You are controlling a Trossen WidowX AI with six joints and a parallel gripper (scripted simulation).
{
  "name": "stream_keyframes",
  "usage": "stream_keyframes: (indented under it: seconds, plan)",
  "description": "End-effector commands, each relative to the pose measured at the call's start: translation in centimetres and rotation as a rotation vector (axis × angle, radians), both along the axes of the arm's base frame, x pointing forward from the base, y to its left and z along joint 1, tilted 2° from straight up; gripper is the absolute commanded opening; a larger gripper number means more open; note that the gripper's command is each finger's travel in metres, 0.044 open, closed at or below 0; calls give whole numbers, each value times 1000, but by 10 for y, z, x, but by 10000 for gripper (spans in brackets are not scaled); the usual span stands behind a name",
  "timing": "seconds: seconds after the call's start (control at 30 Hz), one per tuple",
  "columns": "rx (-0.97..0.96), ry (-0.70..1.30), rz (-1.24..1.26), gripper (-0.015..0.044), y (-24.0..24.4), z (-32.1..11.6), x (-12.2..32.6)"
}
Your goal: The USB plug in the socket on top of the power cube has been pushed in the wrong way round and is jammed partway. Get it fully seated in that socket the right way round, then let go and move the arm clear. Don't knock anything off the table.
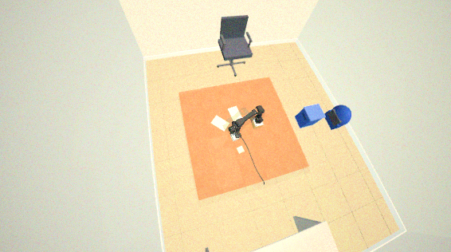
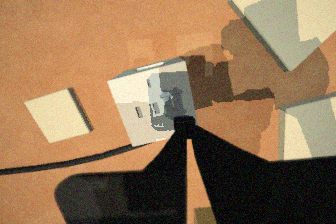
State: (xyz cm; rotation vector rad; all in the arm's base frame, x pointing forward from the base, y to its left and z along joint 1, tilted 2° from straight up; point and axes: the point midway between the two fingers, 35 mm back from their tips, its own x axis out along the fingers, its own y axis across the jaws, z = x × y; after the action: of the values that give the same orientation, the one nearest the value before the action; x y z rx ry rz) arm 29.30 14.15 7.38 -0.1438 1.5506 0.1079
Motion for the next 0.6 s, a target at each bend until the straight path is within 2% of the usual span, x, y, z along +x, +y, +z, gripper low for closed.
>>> stream_keyframes:
  seconds: [0.0, 0.57]
  plan:
    - [-2, 2, 92, 0, 0, 0, 0]
    - [-10, 12, 537, 0, 0, 0, 0]
